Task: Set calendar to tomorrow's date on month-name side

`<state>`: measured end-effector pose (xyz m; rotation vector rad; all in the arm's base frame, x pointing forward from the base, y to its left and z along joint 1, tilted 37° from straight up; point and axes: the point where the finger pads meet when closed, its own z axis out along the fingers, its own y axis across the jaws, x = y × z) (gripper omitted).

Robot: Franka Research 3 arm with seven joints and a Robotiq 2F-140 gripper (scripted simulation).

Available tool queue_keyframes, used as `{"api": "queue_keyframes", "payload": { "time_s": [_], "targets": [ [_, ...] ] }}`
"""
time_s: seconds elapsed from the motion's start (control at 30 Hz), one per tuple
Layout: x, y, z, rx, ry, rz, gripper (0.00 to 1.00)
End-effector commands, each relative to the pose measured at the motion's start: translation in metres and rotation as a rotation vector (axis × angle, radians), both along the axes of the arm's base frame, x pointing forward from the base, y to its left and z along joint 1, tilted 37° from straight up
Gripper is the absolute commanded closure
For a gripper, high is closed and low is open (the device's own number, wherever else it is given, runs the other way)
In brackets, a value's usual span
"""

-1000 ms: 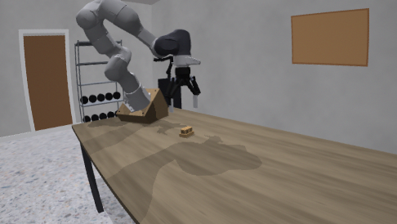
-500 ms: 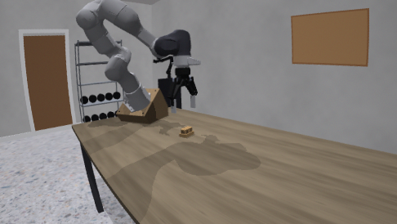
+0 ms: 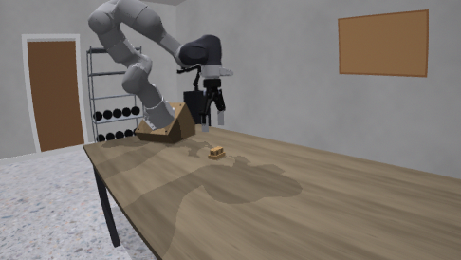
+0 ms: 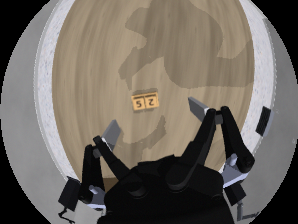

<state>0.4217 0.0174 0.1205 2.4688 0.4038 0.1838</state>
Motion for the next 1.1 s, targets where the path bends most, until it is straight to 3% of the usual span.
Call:
{"api": "queue_keyframes", "payload": {
  "time_s": [0.0,1.07],
  "targets": [
    [-0.0002,0.0000,-0.0015,-0.031,0.104,0.135,0.00],
    [0.0004,-0.0021,-0.0044,-0.143,0.384,0.535,0.00]
  ]
}}
